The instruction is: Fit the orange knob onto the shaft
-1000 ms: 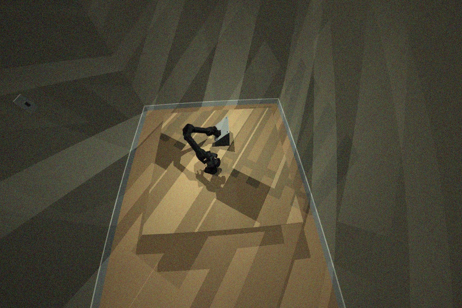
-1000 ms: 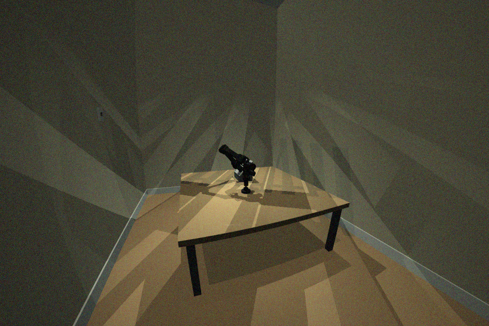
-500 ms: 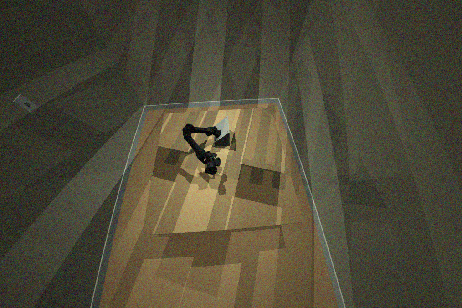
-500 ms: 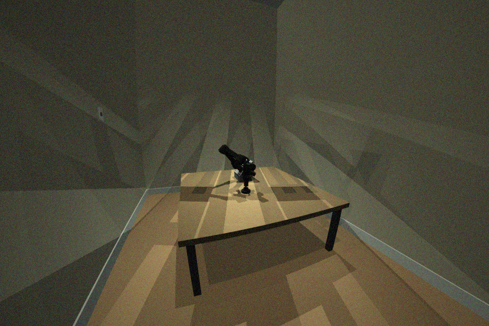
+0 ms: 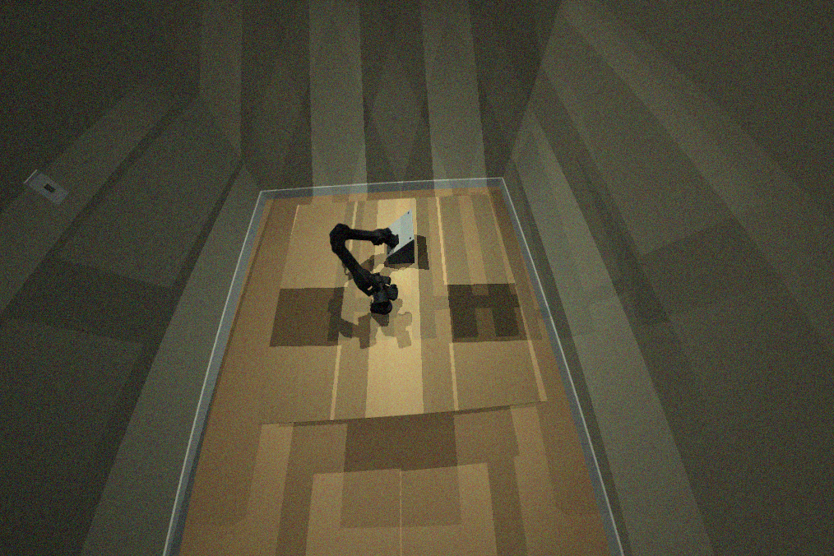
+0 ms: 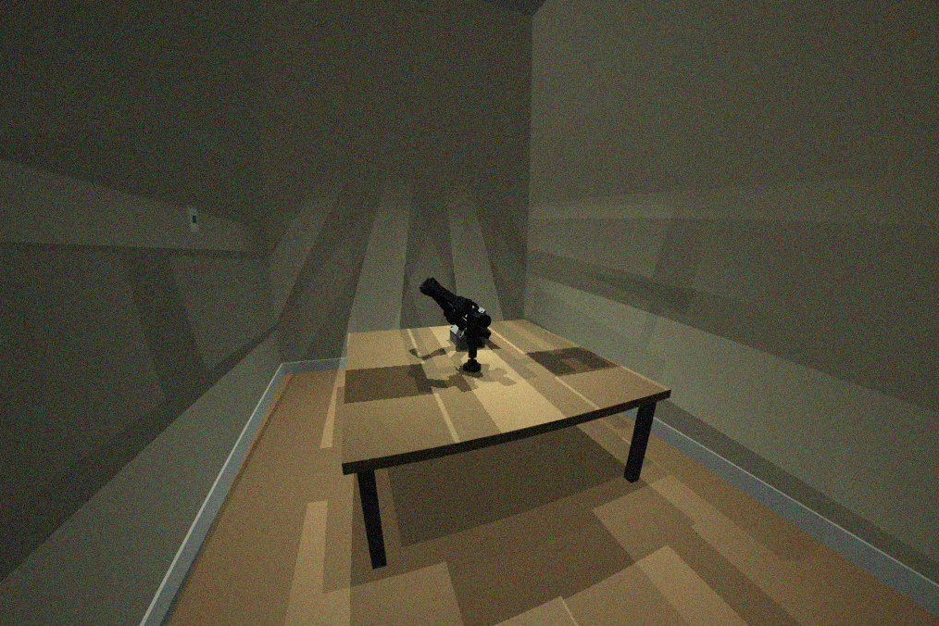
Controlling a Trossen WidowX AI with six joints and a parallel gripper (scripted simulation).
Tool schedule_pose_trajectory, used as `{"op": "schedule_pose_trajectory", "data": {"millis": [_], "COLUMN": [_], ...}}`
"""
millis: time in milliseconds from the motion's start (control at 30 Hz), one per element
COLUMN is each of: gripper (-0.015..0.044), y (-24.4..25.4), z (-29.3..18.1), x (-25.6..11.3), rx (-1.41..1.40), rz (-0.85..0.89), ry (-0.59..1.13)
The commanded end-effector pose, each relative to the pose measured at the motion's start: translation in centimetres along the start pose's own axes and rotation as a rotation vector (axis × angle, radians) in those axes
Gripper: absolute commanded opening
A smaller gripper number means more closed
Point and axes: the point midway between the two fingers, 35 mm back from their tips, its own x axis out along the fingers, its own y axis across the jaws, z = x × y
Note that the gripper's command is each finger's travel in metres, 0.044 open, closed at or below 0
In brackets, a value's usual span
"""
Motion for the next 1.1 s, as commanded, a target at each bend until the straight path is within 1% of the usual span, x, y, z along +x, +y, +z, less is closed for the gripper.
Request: {"op": "schedule_pose_trajectory", "data": {"millis": [0, 100, 300, 1067], "gripper": [0.0000, 0.0000, 0.0000, 0.0000], "y": [-0.14, -0.17, -0.13, -0.05], "z": [-0.02, 0.00, 0.18, -0.02], "x": [-0.34, -0.38, -0.24, 0.07], "rx": [0.000, -0.026, -0.210, -0.210], "rz": [-0.001, -0.001, -0.002, -0.001], "ry": [-0.002, -0.002, -0.001, -0.001]}}
